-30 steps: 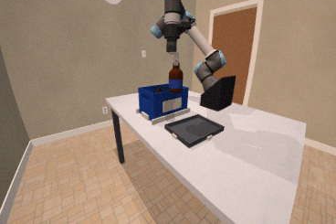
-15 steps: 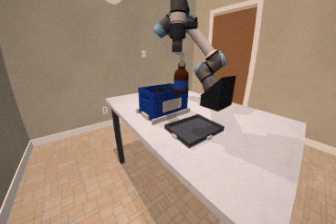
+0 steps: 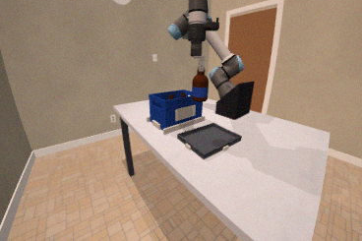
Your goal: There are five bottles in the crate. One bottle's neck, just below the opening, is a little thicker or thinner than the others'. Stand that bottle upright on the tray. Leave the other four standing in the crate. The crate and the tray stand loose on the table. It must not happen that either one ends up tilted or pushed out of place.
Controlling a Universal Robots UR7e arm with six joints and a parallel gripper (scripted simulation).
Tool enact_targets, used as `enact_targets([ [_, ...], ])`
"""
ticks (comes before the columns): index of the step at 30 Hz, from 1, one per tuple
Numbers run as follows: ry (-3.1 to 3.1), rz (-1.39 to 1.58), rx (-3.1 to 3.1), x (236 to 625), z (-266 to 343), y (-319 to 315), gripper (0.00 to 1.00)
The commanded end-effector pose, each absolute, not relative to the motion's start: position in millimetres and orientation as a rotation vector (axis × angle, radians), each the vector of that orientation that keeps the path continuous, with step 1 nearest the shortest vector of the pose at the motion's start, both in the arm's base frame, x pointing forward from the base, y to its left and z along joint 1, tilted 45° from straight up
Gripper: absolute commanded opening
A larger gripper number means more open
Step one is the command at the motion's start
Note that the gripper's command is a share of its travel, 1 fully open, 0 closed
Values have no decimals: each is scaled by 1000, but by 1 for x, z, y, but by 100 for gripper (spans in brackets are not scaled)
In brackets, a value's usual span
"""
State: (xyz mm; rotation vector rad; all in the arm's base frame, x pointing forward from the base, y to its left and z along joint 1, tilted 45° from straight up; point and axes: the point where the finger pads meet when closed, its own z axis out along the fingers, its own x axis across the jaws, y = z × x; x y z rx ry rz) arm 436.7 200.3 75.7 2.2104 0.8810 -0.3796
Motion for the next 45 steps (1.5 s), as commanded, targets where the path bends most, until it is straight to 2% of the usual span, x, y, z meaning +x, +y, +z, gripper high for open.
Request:
enact_targets([
  [1, 879, -372, 2214, 436, 69, 210, 0],
  [45, 879, -373, 2214, 426, 36, 242, 0],
])
